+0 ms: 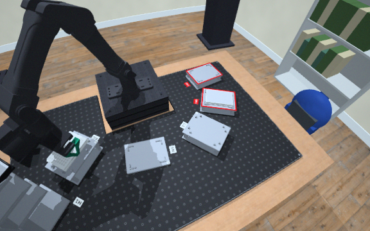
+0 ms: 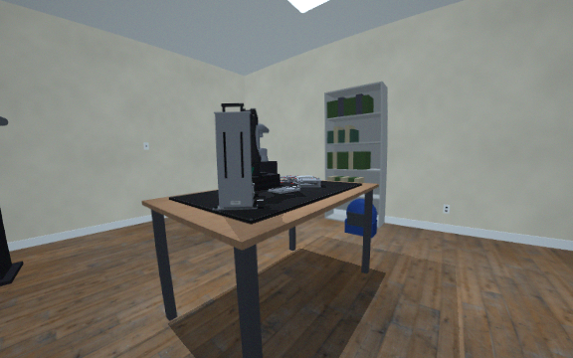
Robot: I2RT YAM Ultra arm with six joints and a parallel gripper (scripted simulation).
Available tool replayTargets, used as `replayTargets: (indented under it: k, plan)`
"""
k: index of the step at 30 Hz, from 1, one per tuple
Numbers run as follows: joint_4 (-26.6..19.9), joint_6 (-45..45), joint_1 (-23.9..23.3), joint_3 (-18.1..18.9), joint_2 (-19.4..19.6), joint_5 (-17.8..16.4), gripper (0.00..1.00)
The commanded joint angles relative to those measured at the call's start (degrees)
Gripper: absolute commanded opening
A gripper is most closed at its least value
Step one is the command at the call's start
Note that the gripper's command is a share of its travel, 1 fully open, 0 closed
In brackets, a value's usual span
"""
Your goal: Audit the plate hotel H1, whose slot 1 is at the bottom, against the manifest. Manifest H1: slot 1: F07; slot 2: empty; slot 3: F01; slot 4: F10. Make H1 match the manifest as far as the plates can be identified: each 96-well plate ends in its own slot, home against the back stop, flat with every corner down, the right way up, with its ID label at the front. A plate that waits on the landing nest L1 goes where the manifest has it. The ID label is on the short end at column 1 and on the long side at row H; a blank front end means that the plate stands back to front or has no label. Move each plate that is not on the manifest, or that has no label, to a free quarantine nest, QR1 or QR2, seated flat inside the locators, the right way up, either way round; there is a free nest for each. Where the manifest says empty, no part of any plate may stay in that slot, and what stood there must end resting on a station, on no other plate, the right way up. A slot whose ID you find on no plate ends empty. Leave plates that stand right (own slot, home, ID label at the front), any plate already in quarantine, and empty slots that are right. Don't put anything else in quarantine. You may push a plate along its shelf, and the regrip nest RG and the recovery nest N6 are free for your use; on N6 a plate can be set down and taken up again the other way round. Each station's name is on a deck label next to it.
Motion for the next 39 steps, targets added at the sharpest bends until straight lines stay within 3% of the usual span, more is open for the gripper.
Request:
replayTargets:
  k: [1, 39]
  plan:
    - [-0.84, -0.04, -0.05, 1.01, -1.32, -0.07, 0.86]
    - [-8.10, -0.17, -0.18, 5.78, -3.83, -0.07, 0.86]
